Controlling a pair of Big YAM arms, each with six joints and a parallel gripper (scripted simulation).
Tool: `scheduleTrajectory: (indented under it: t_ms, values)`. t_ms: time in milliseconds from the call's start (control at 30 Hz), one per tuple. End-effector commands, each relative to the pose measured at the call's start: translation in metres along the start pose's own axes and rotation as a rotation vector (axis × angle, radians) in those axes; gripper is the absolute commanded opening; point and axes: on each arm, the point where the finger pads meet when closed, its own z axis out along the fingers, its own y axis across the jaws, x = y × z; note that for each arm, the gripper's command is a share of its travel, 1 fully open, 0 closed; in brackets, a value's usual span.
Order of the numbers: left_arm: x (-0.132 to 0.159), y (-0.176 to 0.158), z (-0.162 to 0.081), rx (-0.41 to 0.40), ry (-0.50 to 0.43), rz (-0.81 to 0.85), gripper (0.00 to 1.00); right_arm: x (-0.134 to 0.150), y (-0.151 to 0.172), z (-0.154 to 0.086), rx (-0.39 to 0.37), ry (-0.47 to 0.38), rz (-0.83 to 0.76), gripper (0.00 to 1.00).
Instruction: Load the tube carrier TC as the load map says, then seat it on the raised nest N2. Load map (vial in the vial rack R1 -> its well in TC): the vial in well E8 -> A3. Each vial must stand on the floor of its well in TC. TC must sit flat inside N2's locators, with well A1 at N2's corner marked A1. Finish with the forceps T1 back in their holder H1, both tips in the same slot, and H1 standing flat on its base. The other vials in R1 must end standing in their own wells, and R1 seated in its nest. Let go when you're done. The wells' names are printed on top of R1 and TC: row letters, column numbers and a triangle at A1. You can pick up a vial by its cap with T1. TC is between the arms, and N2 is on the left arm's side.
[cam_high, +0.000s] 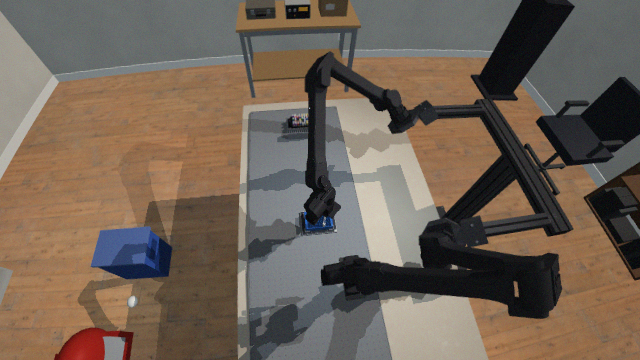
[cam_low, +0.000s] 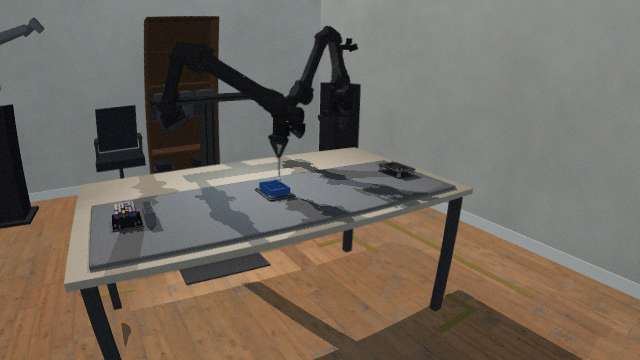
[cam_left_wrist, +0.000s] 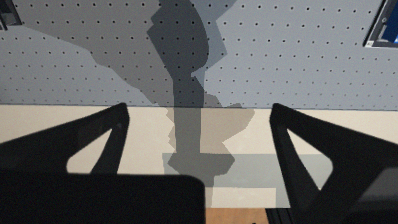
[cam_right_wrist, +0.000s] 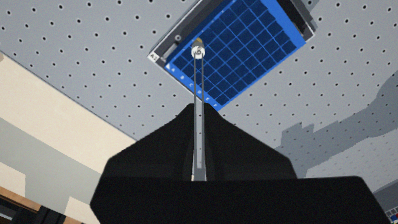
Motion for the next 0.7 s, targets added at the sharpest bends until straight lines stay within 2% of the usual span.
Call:
scheduleTrajectory:
  t_ms: [0, 667]
  values:
    - [-0.0083, 0.0023, -0.0050, 0.001, -0.015, 0.003, 1.00, -0.0023, -0.0015, 0.0086, -0.001, 0.000, 0.006, 0.07]
    - [-0.0083, 0.0023, -0.0050, 0.001, -0.015, 0.003, 1.00, -0.0035, -0.0037, 0.0107, -0.001, -0.003, 0.010, 0.07]
